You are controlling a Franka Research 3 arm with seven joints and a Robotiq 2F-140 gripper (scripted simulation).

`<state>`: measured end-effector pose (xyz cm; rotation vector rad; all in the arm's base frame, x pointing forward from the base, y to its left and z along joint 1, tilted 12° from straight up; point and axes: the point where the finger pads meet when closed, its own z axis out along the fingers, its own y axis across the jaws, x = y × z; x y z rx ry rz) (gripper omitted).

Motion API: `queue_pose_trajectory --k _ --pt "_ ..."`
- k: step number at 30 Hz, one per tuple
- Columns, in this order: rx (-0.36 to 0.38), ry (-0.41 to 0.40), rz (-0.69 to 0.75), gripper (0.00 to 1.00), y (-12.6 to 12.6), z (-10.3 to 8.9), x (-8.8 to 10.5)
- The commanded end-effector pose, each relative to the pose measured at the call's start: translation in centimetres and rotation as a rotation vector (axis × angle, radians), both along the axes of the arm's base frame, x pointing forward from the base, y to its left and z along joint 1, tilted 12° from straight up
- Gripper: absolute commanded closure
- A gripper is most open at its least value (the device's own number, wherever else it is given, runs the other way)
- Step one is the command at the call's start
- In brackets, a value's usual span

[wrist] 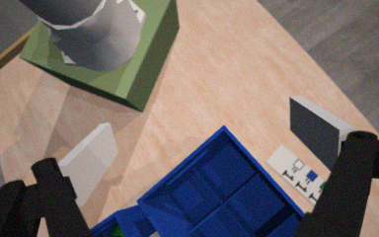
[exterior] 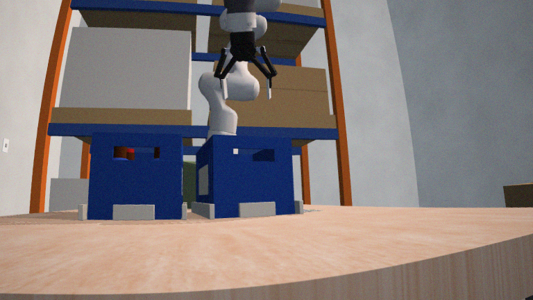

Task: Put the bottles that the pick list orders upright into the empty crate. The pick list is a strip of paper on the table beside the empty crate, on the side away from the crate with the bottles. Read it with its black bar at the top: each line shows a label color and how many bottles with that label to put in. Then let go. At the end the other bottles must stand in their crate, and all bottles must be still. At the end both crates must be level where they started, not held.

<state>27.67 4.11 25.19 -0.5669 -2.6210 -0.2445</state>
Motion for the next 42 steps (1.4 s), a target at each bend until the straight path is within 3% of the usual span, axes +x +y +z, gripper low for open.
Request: queue_pose_trajectory --k 1,17,18,21,28,34,42 --pt "0.000 0.000 0.000 0.00 0.0 0.0 0.0" --pt "0.000 0.000 0.000 0.00 0.0 0.0 0.0" --pt "0.000 0.000 0.000 0.62 -0.1 0.5 -0.1" --pt "0.000 0.000 0.000 0.62 -0.2 1.8 -0.3" --pt "-0.003 -0.121 0.159 0.62 1.9 1.6 1.7" --pt "-0.003 -0.143 0.192 0.62 3.0 1.5 2.7" --pt "-0.004 -0.251 0.357 0.62 6.0 1.9 4.7"
